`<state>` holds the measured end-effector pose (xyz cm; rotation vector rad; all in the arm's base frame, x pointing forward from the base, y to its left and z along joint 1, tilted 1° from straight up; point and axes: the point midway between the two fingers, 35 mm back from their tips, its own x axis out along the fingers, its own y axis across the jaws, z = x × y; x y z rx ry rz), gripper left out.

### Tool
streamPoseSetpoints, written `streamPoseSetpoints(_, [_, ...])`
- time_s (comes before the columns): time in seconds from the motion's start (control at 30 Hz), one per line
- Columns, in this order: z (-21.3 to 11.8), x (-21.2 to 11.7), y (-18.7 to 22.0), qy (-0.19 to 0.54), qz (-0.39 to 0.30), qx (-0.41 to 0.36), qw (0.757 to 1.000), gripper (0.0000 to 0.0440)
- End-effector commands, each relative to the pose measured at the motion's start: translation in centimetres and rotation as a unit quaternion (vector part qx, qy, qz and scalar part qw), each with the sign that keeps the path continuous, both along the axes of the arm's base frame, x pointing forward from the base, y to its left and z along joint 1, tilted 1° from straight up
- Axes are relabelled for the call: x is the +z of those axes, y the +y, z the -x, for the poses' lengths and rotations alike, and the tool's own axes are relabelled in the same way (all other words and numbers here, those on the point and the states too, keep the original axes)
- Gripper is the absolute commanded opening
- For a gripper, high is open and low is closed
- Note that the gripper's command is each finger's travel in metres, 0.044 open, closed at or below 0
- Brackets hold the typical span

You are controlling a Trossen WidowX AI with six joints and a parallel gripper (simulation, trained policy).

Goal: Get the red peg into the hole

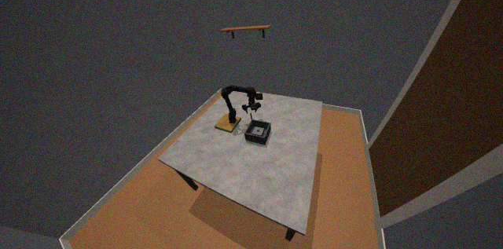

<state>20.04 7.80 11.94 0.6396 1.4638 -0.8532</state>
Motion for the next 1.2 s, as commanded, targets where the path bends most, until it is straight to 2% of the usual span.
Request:
streamPoseSetpoints(0.0, [0.3, -1.2, 0.5, 0.002, 0.011, 0.007, 1.0, 0.044])
streamPoseSetpoints(0.53, [0.9, -7.5, 1.6, -0.027, 0.048, 0.057, 0.997, 0.0432])
streamPoseSetpoints(0.6, [1.1, -8.0, 1.5, -0.024, 0.051, 0.064, 0.996, 0.0396])
streamPoseSetpoints(1.07, [2.1, -9.6, 0.9, 0.01, 0.071, 0.077, 0.994, 0.0036])
streamPoseSetpoints(1.1, [2.1, -9.6, 0.8, 0.013, 0.073, 0.078, 0.994, 0.0017])
streamPoseSetpoints(1.17, [1.6, -8.8, 0.4, 0.001, 0.083, 0.083, 0.993, 0.0011])
